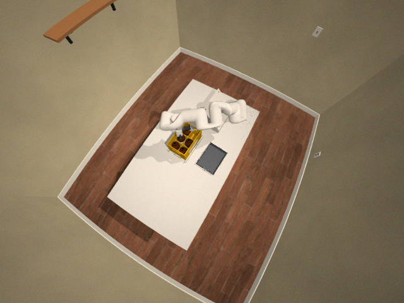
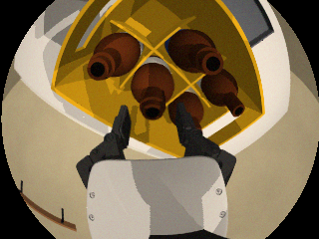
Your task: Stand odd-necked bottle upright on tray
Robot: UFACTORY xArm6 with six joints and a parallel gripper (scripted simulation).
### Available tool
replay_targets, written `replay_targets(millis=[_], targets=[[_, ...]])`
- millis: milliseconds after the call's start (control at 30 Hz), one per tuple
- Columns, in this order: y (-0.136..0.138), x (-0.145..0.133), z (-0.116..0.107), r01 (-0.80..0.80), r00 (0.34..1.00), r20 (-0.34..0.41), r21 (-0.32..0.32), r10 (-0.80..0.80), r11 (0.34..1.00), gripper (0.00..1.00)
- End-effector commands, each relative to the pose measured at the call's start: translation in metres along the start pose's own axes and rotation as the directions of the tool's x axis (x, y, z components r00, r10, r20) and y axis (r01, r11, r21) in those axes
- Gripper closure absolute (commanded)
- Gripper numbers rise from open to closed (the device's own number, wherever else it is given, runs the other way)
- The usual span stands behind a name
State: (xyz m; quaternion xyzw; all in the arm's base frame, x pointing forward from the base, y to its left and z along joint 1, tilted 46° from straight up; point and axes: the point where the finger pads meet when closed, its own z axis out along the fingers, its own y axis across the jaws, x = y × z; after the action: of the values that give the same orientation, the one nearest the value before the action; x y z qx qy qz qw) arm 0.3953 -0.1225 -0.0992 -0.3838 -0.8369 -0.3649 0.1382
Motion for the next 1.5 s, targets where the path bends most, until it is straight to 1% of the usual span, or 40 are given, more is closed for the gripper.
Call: replay_targets(millis=[0,233,600,1300,1333,1467], targets=[[0.000,-0.001,0.004,0.001,1.000,0.003,-0.001,-0.001,1.000,0.35],[0.000,-0.001,0.012,0.001,1.000,0.003,-0.001,-0.001,1.000,0.35],[0.000,-0.001,0.019,0.001,1.000,0.003,-0.001,-0.001,1.000,0.35],[0.000,-0.001,0.020,0.001,1.000,0.003,-0.001,-0.001,1.000,0.35],[0.000,-0.001,0.020,0.001,1.000,0.003,-0.001,-0.001,1.000,1.00],[0.000,-0.001,0.020,0.001,1.000,0.003,-0.001,-0.001,1.000,1.00]])
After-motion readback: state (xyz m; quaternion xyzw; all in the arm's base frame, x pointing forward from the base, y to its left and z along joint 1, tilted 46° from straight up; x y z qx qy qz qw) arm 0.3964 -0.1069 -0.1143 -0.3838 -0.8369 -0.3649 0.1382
